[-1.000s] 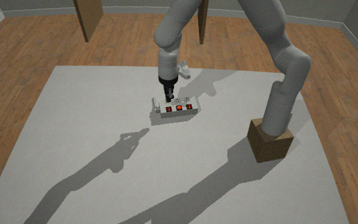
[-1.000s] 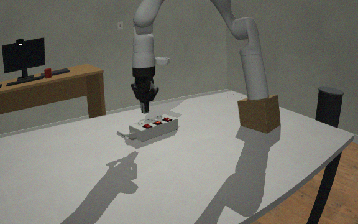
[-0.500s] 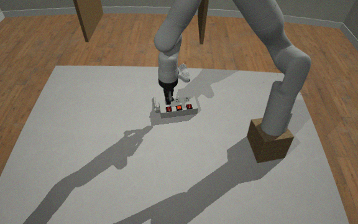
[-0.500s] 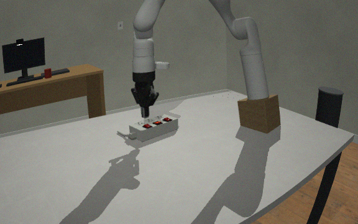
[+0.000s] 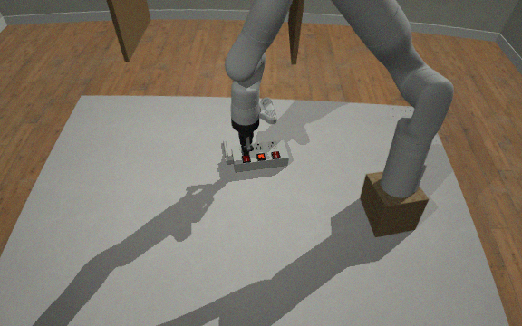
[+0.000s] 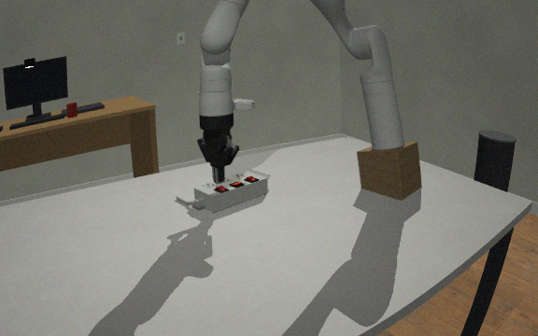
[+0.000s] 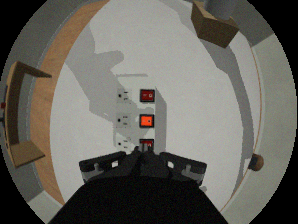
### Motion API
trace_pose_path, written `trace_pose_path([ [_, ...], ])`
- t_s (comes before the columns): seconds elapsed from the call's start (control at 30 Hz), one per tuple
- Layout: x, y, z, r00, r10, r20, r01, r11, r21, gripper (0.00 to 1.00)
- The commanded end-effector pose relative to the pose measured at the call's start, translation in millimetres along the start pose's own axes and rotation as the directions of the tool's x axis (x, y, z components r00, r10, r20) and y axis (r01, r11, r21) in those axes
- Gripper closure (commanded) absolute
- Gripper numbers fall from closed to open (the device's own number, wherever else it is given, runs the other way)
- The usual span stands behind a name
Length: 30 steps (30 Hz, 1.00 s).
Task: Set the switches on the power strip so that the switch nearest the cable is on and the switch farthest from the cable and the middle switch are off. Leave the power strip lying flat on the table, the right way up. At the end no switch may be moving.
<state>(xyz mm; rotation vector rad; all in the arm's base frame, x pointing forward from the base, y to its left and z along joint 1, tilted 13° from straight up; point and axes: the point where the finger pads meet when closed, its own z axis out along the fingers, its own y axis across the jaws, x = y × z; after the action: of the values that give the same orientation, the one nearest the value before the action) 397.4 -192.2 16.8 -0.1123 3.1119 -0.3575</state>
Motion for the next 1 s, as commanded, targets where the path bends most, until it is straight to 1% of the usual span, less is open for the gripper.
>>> trace_pose_path([
  [0.0,1.4,-0.9,2.9,1.000,0.002,-0.004,-0.002,1.000,0.000,1.00],
  [0.97,1.4,-0.8,5.6,1.000,0.002,-0.004,-0.002,1.000,0.000,1.00],
])
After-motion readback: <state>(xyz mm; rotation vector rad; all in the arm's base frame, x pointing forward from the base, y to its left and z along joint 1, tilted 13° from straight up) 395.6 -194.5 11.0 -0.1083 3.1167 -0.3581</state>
